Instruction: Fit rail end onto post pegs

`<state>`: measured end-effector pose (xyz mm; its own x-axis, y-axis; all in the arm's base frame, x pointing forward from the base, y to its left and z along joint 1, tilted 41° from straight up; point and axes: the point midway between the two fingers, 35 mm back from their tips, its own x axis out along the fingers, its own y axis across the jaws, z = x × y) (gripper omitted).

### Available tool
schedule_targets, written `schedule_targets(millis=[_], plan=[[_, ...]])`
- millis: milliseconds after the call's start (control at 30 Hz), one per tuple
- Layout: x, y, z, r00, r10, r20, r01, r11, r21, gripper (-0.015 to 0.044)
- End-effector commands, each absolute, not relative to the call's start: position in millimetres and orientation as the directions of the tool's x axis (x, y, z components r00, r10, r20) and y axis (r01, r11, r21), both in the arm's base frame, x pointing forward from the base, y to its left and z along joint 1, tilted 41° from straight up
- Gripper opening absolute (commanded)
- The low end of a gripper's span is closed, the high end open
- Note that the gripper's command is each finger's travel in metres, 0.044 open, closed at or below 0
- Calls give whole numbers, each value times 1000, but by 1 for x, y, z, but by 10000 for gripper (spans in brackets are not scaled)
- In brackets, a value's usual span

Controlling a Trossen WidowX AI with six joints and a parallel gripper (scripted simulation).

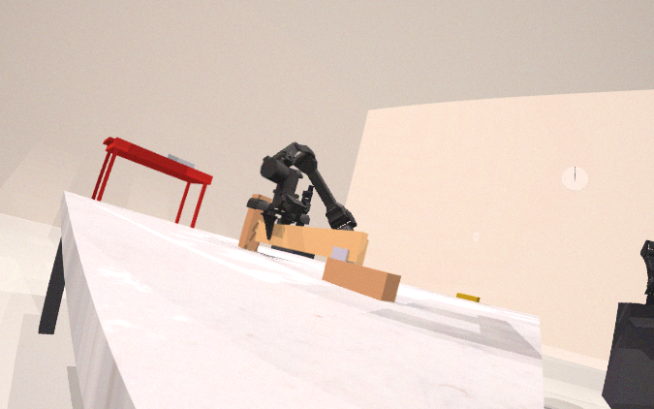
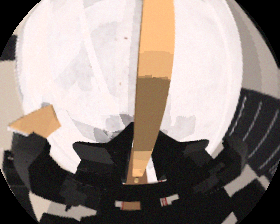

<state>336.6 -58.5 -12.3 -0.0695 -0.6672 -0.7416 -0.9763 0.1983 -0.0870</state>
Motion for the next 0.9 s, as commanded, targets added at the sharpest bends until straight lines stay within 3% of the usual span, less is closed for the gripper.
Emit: schedule_targets(millis=[0, 867], plan=[[341, -51, -7, -51, -656, -753, -977, 190, -100, 0], [341, -43, 2, -51, -655, -754, -977, 190, -100, 0]])
